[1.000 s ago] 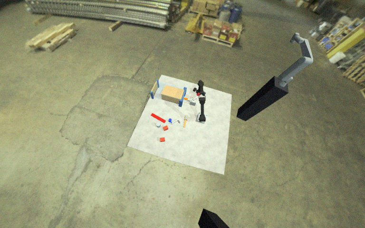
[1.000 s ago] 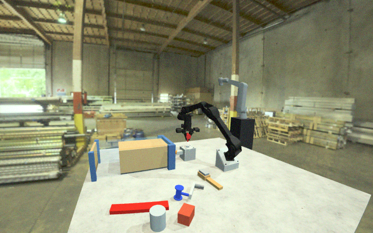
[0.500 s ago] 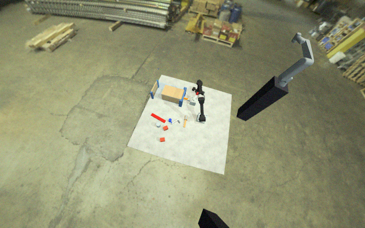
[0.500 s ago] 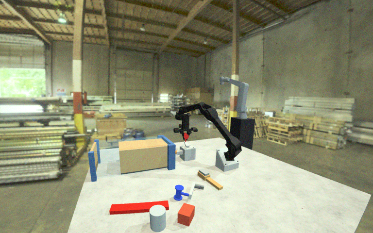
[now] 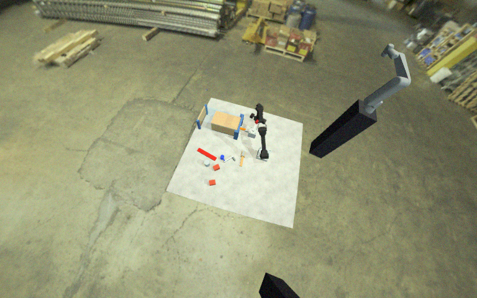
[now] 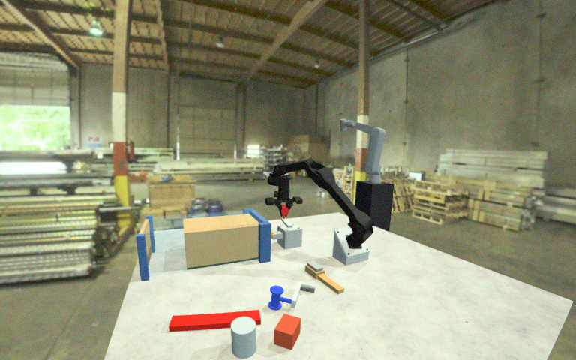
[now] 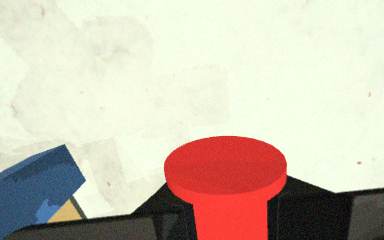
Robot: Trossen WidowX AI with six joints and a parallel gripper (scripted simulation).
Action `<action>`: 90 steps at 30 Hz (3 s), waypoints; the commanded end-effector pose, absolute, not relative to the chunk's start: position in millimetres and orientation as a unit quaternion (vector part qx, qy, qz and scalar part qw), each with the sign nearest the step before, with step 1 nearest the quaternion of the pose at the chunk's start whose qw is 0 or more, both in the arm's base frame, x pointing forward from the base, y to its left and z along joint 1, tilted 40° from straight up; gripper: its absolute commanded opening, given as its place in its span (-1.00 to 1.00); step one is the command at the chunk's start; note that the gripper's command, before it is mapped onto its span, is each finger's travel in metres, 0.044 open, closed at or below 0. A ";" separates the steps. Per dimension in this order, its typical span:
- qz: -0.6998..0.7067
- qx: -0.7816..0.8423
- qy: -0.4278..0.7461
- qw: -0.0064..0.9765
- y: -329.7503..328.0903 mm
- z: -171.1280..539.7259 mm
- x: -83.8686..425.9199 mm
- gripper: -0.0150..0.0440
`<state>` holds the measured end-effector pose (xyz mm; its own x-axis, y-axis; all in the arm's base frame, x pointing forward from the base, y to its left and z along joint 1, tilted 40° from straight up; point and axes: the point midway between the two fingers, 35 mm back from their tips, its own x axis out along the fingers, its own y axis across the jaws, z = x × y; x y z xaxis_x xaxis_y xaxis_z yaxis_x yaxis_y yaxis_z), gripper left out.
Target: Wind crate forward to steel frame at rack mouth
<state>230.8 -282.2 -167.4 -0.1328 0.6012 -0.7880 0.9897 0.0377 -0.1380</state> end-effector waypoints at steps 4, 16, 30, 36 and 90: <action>-0.337 0.607 0.663 0.281 -272.4 -164.9 255.0 -0.49; -0.336 0.607 0.663 0.281 -268.1 -163.2 267.3 -0.49; -0.336 0.607 0.663 0.281 -261.6 -160.0 280.8 -0.49; -0.335 0.607 0.663 0.281 -258.4 -158.2 286.2 -0.49; -0.268 0.702 0.600 0.275 -290.8 -131.6 278.8 1.00</action>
